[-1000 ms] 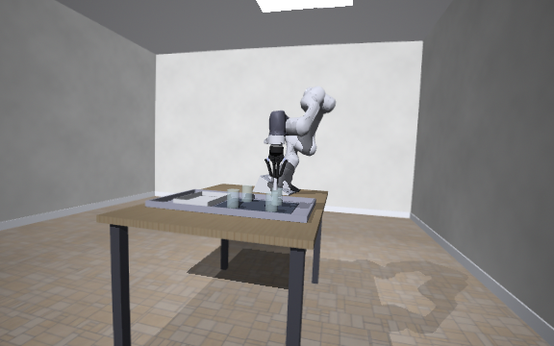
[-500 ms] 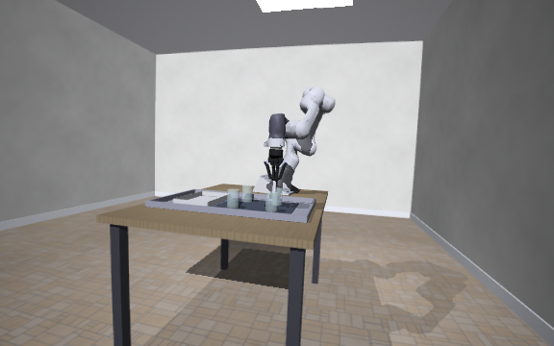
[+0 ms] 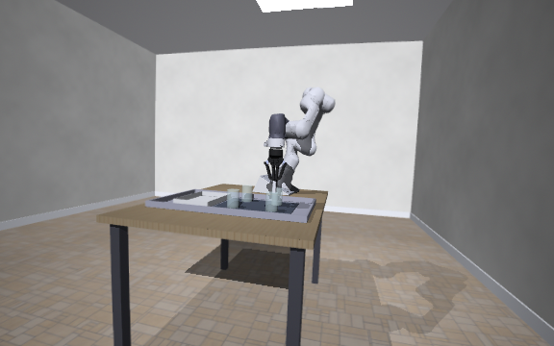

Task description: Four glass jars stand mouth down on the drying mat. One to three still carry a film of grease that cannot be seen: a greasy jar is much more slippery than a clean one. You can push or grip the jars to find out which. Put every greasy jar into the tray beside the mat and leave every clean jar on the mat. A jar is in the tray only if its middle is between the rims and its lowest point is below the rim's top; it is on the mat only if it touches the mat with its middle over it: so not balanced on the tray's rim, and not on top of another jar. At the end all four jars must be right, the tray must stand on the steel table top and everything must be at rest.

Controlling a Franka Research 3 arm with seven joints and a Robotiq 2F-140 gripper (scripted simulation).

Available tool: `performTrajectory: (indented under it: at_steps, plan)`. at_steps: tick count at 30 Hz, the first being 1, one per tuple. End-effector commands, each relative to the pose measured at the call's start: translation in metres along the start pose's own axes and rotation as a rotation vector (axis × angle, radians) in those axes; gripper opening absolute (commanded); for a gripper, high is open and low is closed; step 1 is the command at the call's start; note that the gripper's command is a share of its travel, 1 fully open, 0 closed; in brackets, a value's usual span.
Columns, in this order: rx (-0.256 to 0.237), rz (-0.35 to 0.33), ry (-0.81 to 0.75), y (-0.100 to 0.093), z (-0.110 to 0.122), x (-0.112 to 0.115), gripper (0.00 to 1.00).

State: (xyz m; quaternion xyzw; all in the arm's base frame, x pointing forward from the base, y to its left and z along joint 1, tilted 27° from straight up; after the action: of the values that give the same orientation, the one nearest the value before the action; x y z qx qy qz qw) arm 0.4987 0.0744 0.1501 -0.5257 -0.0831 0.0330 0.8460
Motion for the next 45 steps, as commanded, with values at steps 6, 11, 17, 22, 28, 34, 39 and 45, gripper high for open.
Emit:
performTrajectory:
  at_steps: [6,11,17,22,28,34,39,45]
  plan:
    - [0.0,-0.003,0.001,0.0005,0.0015,-0.0004,0.0]
    - [0.0,-0.003,0.001,0.0005,0.0015,-0.0008,0.0]
    - [0.0,-0.003,0.001,0.0005,0.0016,-0.0016,0.0]
    - [0.0,-0.003,0.001,0.0005,0.0017,-0.0023,0.0]
    - [0.0,-0.003,0.001,0.0005,0.0017,-0.0028,0.0]
    - [0.0,-0.003,0.001,0.0005,0.0018,-0.0036,0.0]
    - [0.0,-0.003,0.001,0.0005,0.0018,-0.0043,0.0]
    - [0.0,-0.003,0.001,0.0005,0.0019,-0.0048,0.0]
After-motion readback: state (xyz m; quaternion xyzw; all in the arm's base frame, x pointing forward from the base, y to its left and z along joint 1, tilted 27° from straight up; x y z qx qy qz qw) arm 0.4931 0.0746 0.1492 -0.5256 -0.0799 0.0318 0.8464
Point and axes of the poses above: the point where the finger pads meet when closed, its own y axis out along the fingers, its own z axis across the jaws, x = y × z, the point moved 4 cm from there along -y, back along the fingers, and after that the axes turned 5 degrees about -y, right-handed, at the moved point
